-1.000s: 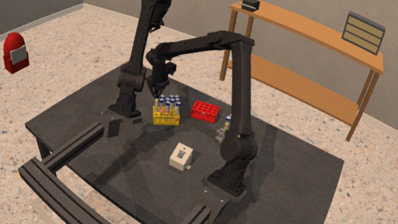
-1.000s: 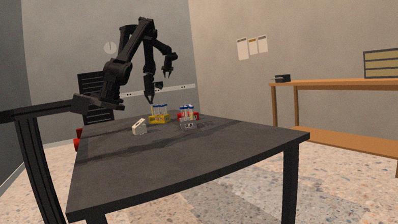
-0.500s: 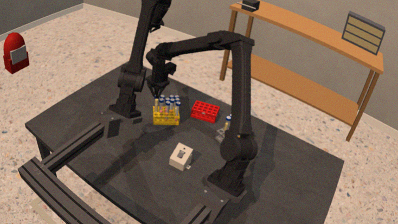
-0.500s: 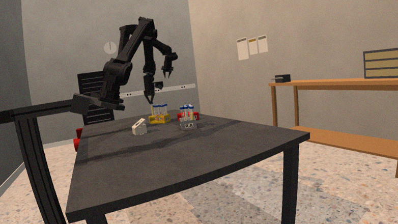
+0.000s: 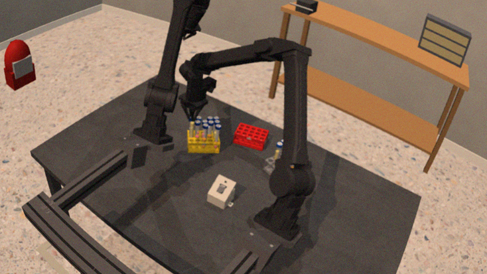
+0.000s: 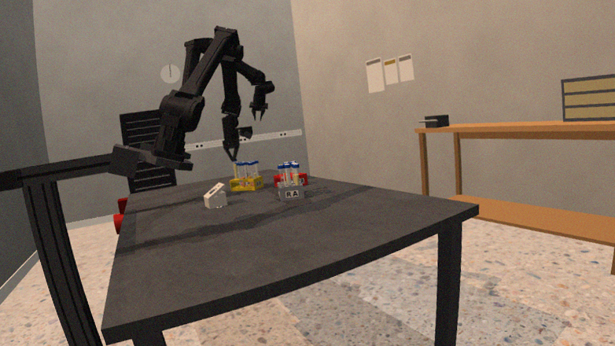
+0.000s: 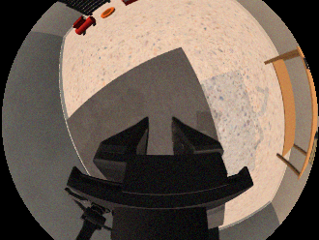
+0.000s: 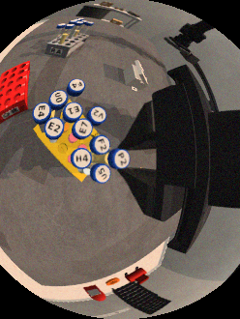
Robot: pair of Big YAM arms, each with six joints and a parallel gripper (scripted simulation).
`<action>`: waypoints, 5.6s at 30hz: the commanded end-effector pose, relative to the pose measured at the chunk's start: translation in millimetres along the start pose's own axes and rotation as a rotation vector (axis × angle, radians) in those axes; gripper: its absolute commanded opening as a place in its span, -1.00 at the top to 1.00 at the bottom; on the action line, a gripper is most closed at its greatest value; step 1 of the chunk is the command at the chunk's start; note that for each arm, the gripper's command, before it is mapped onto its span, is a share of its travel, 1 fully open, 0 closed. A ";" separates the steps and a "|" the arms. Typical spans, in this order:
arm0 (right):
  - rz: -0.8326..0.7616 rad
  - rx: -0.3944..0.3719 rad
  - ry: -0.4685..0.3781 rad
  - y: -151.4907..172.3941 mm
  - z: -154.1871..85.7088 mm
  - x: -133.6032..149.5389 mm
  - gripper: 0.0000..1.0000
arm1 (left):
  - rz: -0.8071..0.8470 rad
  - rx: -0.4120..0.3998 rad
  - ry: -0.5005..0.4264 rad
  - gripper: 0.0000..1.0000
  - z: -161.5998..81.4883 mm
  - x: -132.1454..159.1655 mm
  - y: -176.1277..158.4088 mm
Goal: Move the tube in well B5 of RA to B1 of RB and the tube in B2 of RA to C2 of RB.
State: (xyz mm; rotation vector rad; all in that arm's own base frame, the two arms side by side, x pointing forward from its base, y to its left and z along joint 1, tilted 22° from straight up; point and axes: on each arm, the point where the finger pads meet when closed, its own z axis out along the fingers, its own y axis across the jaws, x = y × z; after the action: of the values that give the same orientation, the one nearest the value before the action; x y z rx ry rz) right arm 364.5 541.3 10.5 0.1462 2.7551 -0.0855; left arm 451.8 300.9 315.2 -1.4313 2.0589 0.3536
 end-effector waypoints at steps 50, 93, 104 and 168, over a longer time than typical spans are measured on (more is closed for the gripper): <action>0.006 -0.028 -0.011 12.9 6.2 -7.4 0.53 | -0.013 0.021 -0.031 0.40 -12.6 -14.9 -5.1; 0.016 -0.067 -0.026 24.1 -60.6 -8.9 0.40 | -0.013 0.021 -0.031 0.40 -12.6 -14.9 -5.1; 0.016 -0.068 -0.025 24.4 -85.4 -10.1 0.40 | -0.013 0.021 -0.031 0.40 -12.6 -14.9 -5.1; -0.273 -0.024 -0.022 -132.9 -47.0 -101.8 1.00 | -0.013 0.021 -0.031 0.40 -12.6 -14.9 -5.1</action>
State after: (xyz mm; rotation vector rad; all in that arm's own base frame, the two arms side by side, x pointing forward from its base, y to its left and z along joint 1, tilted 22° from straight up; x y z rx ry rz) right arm 417.7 408.0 82.7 -0.2292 2.7606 -0.1627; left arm 451.8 300.9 315.2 -1.4313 2.0589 0.3536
